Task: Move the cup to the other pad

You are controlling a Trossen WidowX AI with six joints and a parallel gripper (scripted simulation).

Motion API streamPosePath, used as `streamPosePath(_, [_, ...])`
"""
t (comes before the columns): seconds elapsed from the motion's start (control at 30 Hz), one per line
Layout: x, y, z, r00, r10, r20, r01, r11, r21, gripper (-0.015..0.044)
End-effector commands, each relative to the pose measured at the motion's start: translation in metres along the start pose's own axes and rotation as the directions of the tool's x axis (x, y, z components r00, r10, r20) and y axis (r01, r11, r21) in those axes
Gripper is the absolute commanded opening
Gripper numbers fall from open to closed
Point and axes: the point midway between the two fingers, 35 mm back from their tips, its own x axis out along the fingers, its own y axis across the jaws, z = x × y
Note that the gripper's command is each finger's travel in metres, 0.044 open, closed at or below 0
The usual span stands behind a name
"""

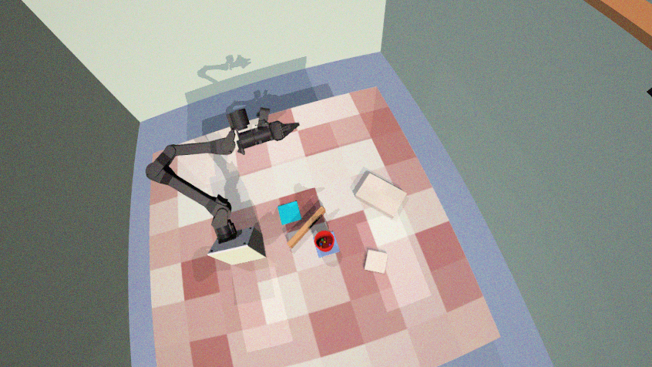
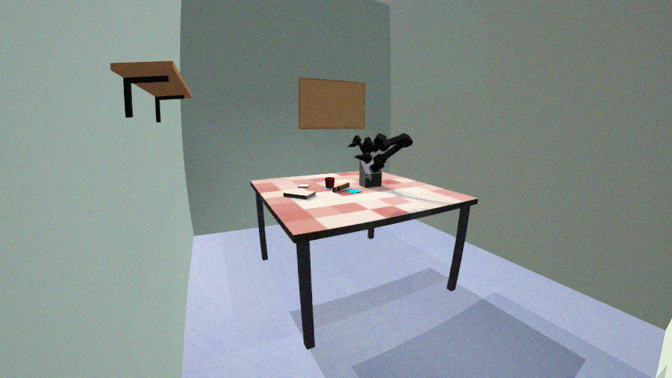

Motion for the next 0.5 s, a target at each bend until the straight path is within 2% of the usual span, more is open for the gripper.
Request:
streamPosePath(0.0, [0.001,0.0,-0.001,1.0,0.0,-0.005,0.0,1.0,-0.004,0.0374])
streamPosePath(0.1, [0.013,-0.005,-0.019,0.996,0.0,-0.086,-0.005,0.998,-0.057,0.0295])
streamPosePath(0.27, [0.045,-0.027,-0.09,0.926,0.006,-0.378,-0.088,0.976,-0.201,0.0164])
streamPosePath(0.3, [0.049,-0.032,-0.106,0.9,0.01,-0.435,-0.116,0.969,-0.218,0.0148])
streamPosePath(0.47, [0.055,-0.056,-0.18,0.724,0.077,-0.685,-0.341,0.904,-0.258,0.0148])
